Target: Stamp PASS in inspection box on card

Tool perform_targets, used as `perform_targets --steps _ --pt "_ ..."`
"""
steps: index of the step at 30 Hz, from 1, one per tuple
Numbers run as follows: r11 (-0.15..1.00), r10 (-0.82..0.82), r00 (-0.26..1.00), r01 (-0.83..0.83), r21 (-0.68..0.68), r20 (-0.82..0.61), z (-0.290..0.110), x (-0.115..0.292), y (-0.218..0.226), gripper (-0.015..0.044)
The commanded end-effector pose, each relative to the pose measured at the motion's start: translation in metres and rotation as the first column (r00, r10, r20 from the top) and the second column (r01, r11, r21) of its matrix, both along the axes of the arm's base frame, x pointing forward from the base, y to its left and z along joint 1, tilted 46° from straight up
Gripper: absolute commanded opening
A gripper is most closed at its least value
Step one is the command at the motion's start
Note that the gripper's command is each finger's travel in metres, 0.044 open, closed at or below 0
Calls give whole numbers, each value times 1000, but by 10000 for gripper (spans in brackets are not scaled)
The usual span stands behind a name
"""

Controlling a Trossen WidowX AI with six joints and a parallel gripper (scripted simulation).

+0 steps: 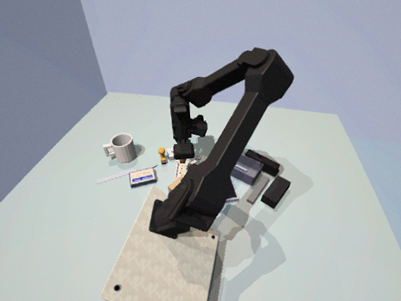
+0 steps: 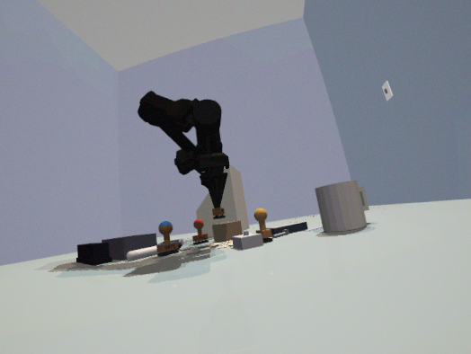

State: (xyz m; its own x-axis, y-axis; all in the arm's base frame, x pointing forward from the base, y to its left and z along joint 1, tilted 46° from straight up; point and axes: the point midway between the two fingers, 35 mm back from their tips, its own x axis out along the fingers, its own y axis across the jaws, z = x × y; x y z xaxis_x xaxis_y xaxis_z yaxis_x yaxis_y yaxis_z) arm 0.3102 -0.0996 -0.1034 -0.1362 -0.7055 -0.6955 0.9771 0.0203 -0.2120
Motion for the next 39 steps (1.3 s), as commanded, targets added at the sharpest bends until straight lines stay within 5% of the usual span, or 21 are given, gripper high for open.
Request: perform_targets --steps 1,39 --pt "1000 -1 1000 1 -1 -9 -4 -2 -3 0" --pt "1000 -1 1000 1 -1 -9 -21 -6 -21 0"
